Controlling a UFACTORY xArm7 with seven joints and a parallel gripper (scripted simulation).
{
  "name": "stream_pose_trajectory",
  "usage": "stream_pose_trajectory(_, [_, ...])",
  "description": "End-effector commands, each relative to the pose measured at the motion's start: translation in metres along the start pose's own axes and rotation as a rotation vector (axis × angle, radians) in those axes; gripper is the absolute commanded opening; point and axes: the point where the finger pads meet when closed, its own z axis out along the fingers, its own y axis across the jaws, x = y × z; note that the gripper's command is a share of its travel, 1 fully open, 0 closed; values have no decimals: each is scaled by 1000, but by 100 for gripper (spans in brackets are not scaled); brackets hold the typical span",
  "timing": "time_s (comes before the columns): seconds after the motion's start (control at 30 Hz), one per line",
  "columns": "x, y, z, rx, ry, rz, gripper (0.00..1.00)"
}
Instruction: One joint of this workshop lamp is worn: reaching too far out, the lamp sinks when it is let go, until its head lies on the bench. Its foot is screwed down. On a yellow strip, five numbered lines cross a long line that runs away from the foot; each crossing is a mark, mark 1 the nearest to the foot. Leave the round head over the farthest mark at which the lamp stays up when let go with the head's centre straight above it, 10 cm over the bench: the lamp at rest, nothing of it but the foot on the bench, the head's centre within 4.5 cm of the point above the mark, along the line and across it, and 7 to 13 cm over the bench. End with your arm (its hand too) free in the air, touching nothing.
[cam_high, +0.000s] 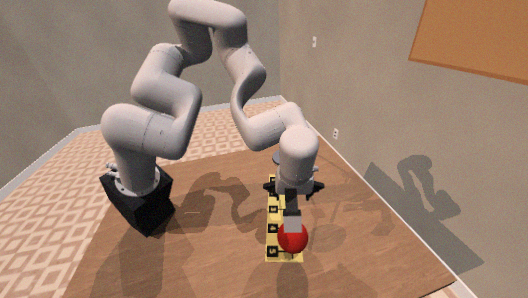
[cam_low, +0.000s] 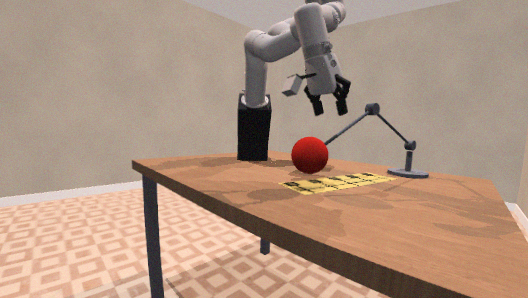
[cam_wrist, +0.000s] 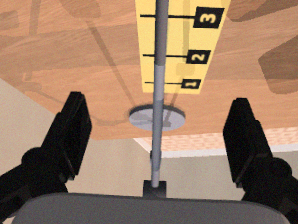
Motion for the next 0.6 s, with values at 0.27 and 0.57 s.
stream_pose_trajectory(0.27, [0,-1,-45,4,0,-1,100])
stream_pose_trajectory(0.57, [-1,-1,-51,4,0,0,100])
